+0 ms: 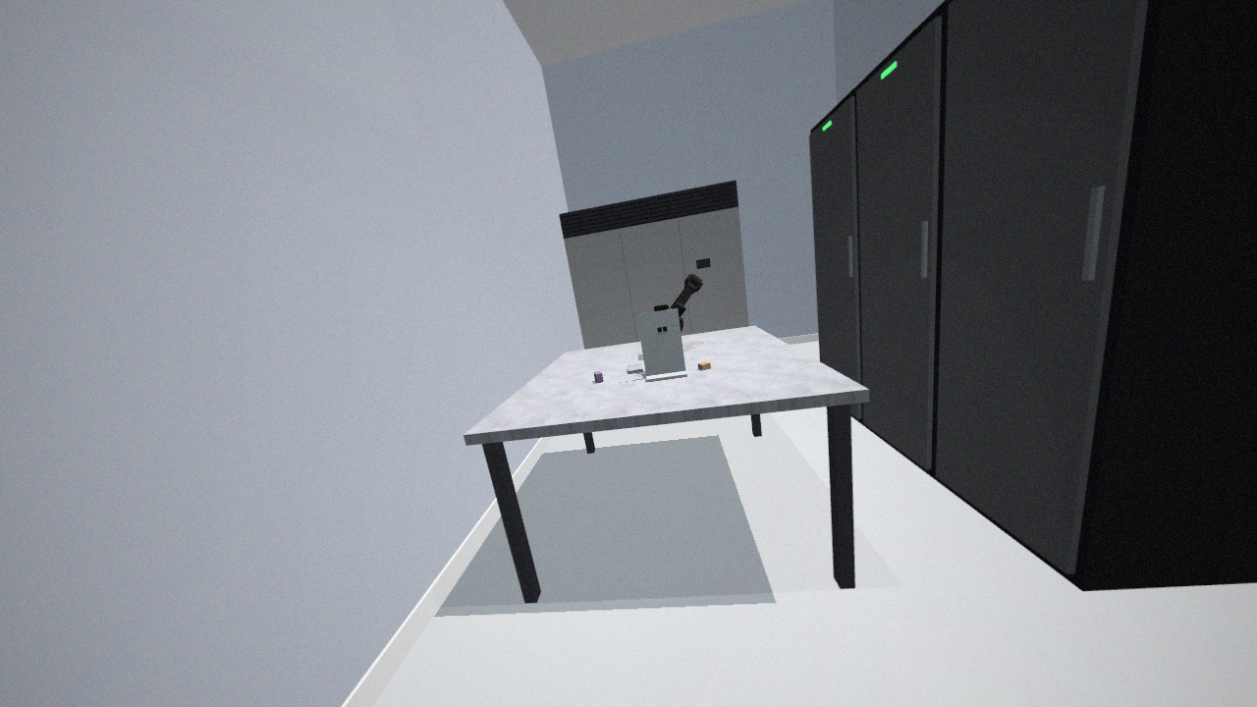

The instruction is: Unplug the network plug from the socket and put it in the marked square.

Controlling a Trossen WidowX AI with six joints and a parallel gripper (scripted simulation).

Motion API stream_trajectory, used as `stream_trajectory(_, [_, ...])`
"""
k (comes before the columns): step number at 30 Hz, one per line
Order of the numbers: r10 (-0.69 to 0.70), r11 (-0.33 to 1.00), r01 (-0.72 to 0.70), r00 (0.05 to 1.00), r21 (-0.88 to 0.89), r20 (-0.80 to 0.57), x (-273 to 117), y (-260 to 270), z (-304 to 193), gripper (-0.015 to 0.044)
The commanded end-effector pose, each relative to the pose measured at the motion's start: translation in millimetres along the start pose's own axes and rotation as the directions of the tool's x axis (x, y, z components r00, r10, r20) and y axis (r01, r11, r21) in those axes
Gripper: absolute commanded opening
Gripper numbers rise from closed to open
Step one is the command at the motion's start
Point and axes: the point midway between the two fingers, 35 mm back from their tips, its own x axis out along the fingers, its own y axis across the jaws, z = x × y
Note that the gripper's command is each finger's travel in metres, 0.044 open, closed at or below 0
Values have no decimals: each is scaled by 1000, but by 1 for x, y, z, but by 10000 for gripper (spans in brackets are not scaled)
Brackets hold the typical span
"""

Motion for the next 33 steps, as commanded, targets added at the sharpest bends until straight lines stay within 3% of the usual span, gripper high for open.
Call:
stream_trajectory(1, [-1, 1000, 1, 1000, 1, -1, 0, 0, 0, 0])
stream_trajectory(33, [0, 1000, 0, 1000, 1, -1, -17, 0, -4, 0])
